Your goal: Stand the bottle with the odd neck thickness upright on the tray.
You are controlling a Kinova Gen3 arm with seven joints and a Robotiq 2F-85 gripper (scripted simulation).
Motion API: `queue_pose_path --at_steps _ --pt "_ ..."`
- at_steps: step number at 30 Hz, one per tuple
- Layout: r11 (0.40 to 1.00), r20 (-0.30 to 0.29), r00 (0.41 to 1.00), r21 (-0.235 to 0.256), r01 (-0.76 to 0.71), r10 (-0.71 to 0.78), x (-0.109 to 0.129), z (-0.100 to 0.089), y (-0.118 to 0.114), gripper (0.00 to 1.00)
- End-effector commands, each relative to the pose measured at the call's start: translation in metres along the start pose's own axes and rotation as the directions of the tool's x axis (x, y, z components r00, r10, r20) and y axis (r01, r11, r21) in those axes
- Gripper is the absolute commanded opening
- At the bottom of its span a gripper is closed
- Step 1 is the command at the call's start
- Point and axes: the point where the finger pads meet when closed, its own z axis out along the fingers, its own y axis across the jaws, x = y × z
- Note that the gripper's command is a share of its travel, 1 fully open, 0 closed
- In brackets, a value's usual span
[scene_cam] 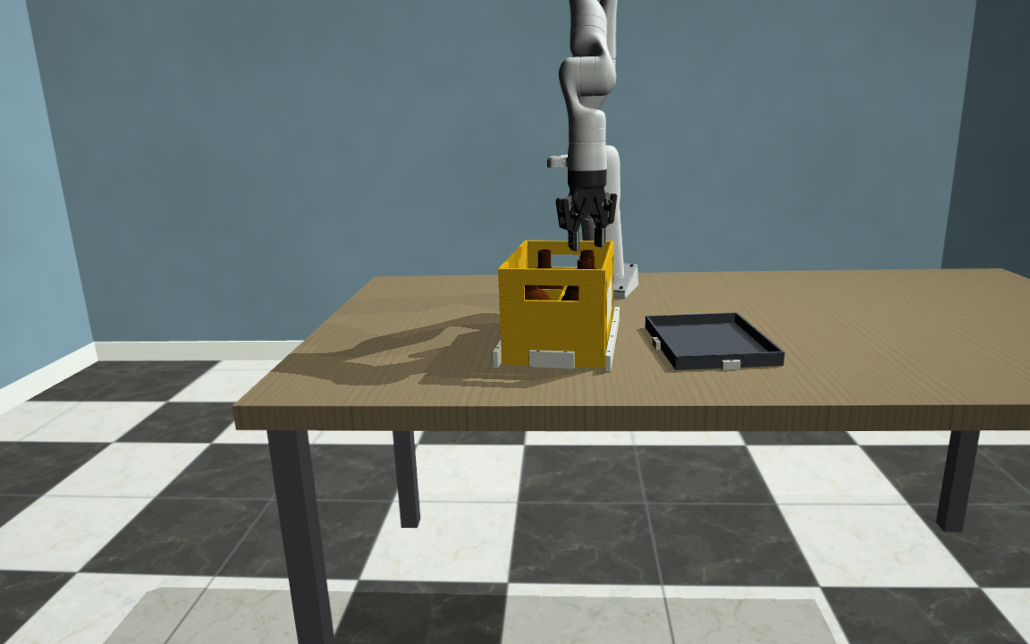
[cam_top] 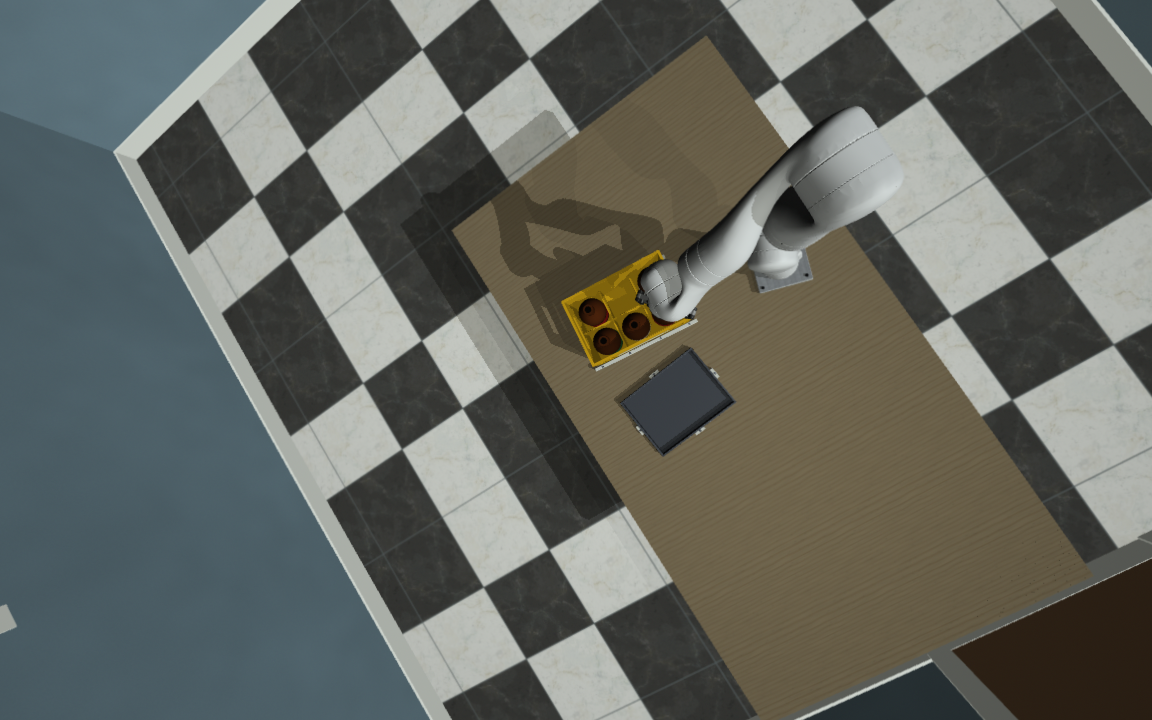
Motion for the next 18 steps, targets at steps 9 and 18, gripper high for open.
queue_pose_path --at_steps 9,18 --pt "1.000 -0.004 1.000 -0.007 -0.001 0.001 0.001 0.015 0.001 0.64" --pt "1.000 -0.004 1.000 -0.007 -0.001 0.001 0.001 0.022 0.001 0.64"
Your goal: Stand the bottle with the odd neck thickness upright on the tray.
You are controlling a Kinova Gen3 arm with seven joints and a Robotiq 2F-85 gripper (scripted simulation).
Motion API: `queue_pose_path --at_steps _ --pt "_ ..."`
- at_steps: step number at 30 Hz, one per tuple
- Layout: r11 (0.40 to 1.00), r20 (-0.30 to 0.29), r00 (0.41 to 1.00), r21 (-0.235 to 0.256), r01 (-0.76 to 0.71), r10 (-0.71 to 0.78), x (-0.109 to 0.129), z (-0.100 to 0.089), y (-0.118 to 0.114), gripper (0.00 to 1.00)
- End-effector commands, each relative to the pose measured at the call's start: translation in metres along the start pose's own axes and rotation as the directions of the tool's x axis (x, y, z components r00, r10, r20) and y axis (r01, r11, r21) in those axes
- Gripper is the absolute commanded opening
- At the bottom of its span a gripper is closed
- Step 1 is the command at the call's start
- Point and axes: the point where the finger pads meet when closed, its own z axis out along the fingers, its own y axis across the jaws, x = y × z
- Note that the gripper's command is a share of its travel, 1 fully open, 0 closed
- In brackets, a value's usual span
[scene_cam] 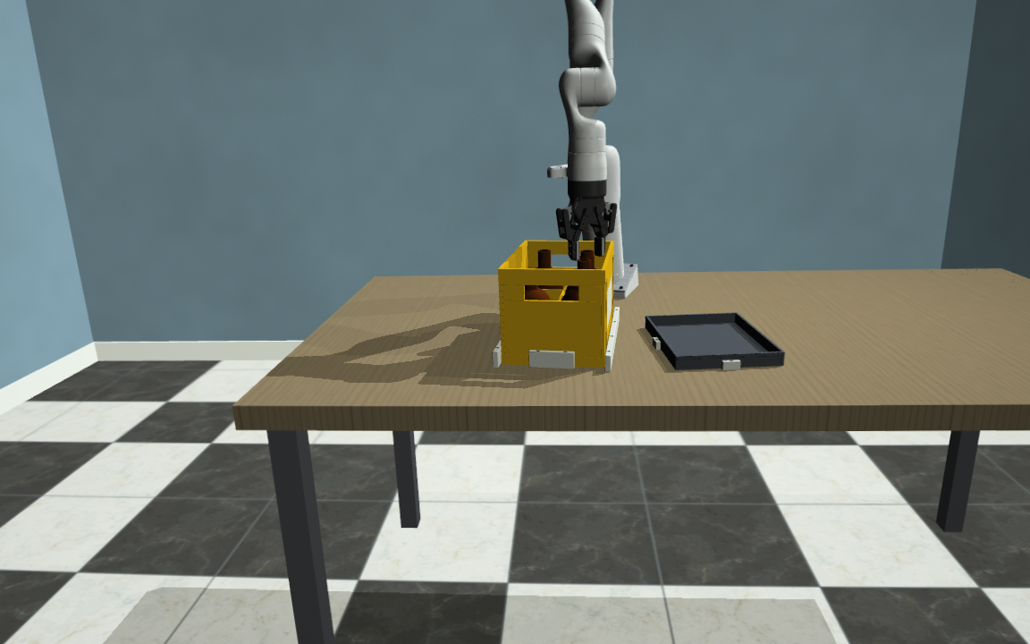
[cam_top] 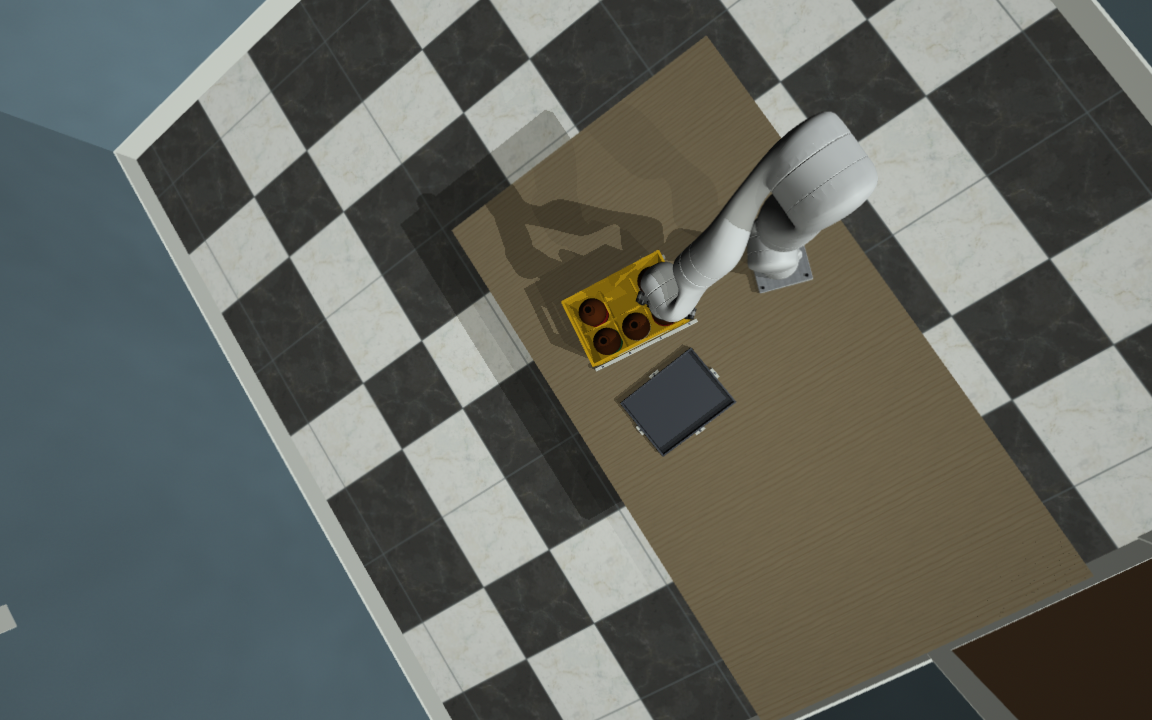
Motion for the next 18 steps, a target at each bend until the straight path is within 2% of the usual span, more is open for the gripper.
queue_pose_path --at_steps 1,18 --pt "1.000 -0.003 1.000 -0.006 -0.001 0.001 0.0009 0.0031 0.0010 0.64" --pt "1.000 -0.003 1.000 -0.006 -0.001 0.001 0.0009 0.0068 0.0011 0.64"
